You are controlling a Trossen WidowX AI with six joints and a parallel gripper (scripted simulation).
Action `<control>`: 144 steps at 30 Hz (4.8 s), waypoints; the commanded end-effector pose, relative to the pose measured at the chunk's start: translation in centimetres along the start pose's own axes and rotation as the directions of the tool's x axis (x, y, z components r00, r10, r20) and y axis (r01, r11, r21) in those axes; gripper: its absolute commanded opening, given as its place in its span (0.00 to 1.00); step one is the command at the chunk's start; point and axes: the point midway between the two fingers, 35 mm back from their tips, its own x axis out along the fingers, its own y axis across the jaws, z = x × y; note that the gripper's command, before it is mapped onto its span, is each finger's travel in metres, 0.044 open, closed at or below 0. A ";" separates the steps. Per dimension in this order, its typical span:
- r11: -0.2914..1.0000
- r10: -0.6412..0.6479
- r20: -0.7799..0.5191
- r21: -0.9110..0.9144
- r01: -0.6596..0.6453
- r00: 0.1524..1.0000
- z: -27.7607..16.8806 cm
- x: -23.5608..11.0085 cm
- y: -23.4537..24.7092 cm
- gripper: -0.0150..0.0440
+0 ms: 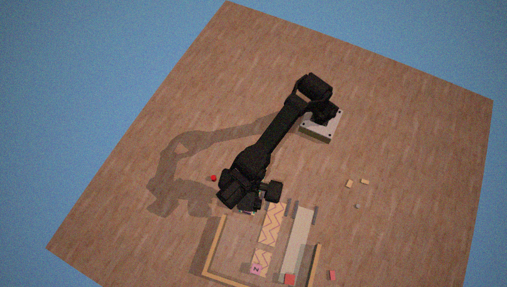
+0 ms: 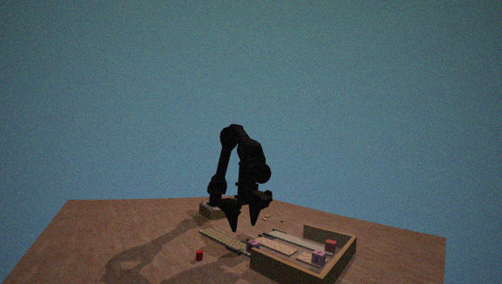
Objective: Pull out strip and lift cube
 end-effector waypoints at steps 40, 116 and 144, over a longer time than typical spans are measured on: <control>1.000 -0.002 -0.003 0.004 0.002 1.000 4.1 4.7 0.0 0.68; 1.000 0.002 -0.014 0.004 -0.002 1.000 -7.5 -1.6 5.3 0.25; 1.000 0.002 -0.014 0.004 -0.002 1.000 -7.5 -2.5 5.3 0.25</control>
